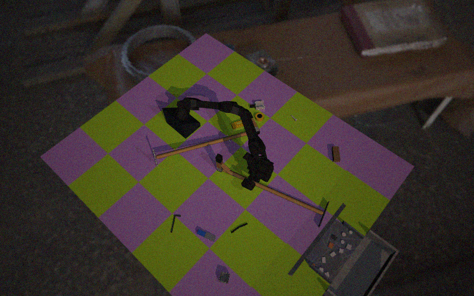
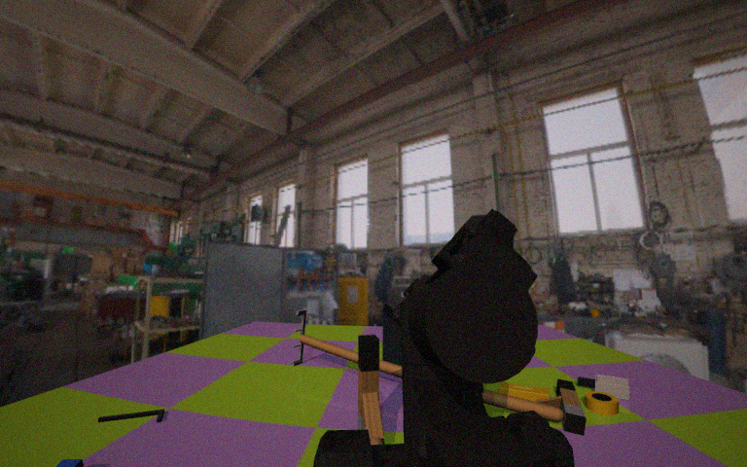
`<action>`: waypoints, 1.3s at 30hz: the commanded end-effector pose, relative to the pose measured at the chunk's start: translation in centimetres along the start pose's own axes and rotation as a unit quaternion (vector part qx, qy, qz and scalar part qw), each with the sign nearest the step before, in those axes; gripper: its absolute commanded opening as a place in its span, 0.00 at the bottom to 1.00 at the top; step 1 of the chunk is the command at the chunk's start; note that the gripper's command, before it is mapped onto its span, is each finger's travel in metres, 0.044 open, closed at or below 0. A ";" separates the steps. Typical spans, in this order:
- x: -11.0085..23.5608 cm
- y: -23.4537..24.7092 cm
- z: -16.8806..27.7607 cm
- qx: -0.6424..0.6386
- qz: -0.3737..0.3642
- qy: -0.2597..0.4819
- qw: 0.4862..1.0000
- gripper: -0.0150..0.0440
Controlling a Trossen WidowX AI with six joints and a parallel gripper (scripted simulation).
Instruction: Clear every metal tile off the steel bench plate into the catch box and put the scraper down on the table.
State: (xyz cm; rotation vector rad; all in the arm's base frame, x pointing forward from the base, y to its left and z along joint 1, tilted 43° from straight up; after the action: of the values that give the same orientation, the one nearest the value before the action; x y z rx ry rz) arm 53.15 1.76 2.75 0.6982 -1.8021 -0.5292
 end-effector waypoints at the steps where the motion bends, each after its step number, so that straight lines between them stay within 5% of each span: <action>1: -0.4 -0.7 0.2 0.000 0.000 0.003 1.000 0.25; 22: -0.5 -2.7 0.0 0.000 0.000 0.003 1.000 0.25; 39: 5.6 -2.2 -1.6 0.014 0.003 -0.012 1.000 0.25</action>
State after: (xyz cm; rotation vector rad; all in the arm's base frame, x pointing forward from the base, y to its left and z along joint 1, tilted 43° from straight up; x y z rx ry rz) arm 53.80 -3.29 4.89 0.6966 -1.8296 -0.5164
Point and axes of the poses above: the point midway between the two fingers, 35 mm back from their tips, its own x axis back along the fingers, its own y axis across the jaws, z = x × y, the point moved 5 cm from there along x, back along the fingers, and after that the axes turned 2 degrees about x, right-handed, at the moved point
